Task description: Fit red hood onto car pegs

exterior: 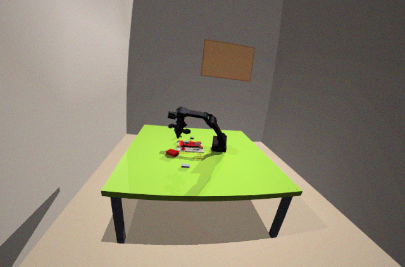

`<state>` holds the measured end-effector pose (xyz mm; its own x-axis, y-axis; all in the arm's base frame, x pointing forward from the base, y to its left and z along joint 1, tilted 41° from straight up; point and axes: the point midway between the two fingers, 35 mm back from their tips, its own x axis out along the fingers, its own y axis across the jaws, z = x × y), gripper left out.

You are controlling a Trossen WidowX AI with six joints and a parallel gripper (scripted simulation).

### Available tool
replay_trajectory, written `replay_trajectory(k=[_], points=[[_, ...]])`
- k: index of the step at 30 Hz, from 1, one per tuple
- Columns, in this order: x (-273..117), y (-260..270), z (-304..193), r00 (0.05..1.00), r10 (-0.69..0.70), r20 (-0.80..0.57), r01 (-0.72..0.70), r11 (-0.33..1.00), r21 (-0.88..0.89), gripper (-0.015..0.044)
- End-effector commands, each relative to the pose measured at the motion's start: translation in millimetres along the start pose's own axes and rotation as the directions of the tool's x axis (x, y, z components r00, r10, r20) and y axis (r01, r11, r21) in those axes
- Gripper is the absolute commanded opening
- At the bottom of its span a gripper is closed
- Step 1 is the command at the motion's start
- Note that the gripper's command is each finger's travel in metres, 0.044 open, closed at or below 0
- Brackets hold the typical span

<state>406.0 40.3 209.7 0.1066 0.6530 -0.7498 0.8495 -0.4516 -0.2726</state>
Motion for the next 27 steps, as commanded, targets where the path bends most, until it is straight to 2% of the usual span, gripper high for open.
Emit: replay_trajectory(k=[1, 12, 14, 19, 23, 27], points=[[1.7, 0.0, 0.4, 1.0, -0.003, 0.002, 0.003, 1.0, 0.005, 0.0], [1.7, 0.0, 0.4, 1.0, -0.003, 0.002, 0.003, 1.0, 0.005, 0.0], [3.9, 1.4, 0.2, 1.0, -0.005, 0.003, 0.005, 0.999, -0.042, 0.0052], [21.0, 11.4, -0.6, 1.0, -0.018, 0.01, 0.021, 0.922, -0.386, 0.0184], [35.4, 19.0, -0.8, 0.999, -0.029, 0.016, 0.033, 0.77, -0.638, 0.0289], [49.1, 25.4, -0.5, 0.999, -0.038, 0.021, 0.038, 0.551, -0.834, 0.0394]])
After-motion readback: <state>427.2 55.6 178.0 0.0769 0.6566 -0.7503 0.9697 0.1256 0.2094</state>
